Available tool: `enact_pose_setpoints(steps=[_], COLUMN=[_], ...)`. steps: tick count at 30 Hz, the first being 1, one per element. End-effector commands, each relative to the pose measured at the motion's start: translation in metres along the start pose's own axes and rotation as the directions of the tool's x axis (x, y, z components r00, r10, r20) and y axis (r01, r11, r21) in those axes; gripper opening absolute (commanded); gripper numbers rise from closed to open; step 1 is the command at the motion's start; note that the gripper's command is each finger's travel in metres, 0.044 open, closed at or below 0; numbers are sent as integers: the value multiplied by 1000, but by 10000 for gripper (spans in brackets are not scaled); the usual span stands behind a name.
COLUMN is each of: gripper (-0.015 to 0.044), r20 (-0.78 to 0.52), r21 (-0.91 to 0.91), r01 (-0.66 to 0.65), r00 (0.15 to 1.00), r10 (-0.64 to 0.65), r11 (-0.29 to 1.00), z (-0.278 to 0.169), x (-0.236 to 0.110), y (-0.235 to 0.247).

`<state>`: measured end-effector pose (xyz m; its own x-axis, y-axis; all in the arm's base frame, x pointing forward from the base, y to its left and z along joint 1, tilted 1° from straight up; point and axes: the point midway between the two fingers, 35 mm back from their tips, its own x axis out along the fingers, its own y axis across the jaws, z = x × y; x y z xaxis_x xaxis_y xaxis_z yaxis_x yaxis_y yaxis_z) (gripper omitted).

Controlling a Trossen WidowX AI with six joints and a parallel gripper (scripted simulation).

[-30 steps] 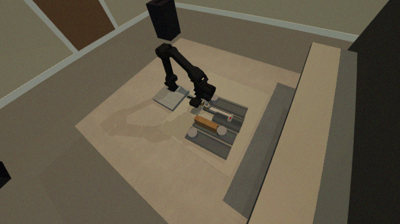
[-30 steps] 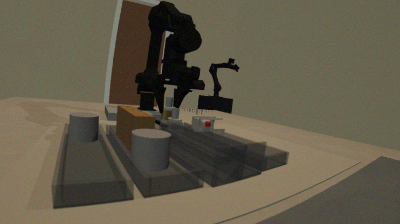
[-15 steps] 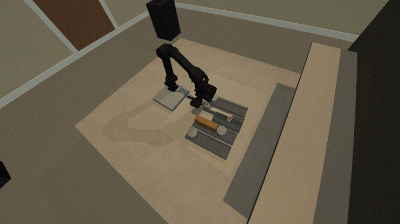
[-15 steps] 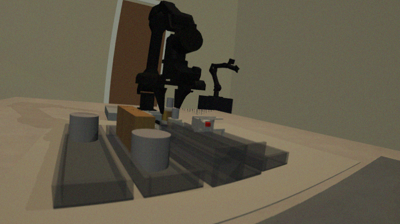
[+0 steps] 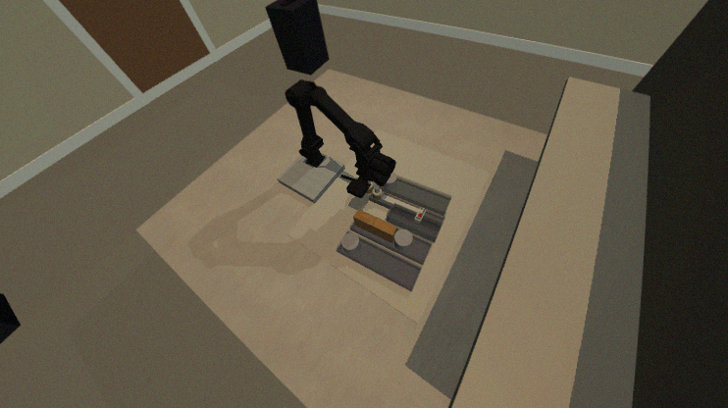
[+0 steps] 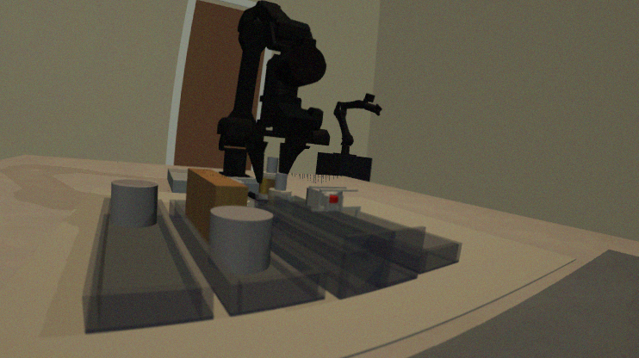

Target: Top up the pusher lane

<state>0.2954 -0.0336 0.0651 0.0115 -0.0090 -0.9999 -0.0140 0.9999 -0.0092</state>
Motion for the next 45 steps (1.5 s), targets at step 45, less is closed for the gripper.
enact_pose_setpoints(steps=[45], gripper=[0], r20=[14], r21=[0], r01=[2], r00=[1000], r10=[-2], r11=[1000], z=[28], x=[1], y=[0])
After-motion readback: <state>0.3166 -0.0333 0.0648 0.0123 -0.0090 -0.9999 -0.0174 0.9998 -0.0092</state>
